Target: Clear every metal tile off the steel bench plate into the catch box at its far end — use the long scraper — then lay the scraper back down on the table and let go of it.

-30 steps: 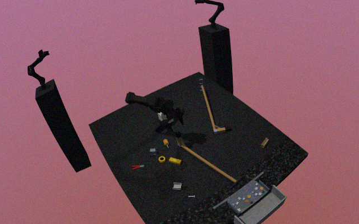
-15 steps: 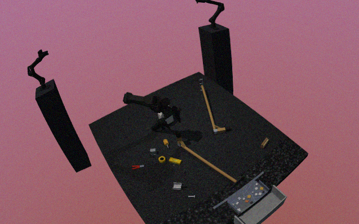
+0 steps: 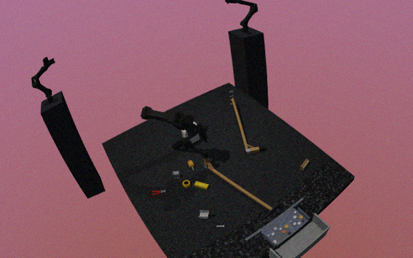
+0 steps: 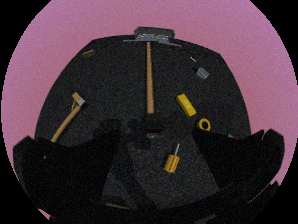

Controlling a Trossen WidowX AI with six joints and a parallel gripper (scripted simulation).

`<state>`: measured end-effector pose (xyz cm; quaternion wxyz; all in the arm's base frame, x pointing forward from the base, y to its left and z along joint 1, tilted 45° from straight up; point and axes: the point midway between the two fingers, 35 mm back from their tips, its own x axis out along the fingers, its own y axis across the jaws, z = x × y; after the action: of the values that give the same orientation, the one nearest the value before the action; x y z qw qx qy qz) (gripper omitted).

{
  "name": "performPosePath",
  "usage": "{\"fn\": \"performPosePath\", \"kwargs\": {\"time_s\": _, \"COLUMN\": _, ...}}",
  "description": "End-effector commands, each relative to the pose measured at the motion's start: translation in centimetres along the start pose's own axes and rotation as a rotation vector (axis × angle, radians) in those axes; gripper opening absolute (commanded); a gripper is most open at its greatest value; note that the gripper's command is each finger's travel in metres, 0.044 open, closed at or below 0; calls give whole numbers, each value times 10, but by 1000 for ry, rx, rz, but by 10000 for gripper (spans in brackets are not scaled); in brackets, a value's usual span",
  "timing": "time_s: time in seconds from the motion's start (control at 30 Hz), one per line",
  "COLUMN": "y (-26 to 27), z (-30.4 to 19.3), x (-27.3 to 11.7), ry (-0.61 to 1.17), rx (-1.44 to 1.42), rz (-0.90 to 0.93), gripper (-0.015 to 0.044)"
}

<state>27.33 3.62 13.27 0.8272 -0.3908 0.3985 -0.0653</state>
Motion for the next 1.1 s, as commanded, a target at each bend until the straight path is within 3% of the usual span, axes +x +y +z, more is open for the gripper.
{"fn": "performPosePath", "kwargs": {"time_s": 0.0, "y": 1, "z": -10, "x": 9, "ry": 3, "rx": -6, "rz": 2, "gripper": 440}}
{"fn": "performPosePath", "kwargs": {"time_s": 1.07, "y": 0, "z": -16, "x": 57, "ry": 4, "rx": -4, "rz": 3, "gripper": 440}}
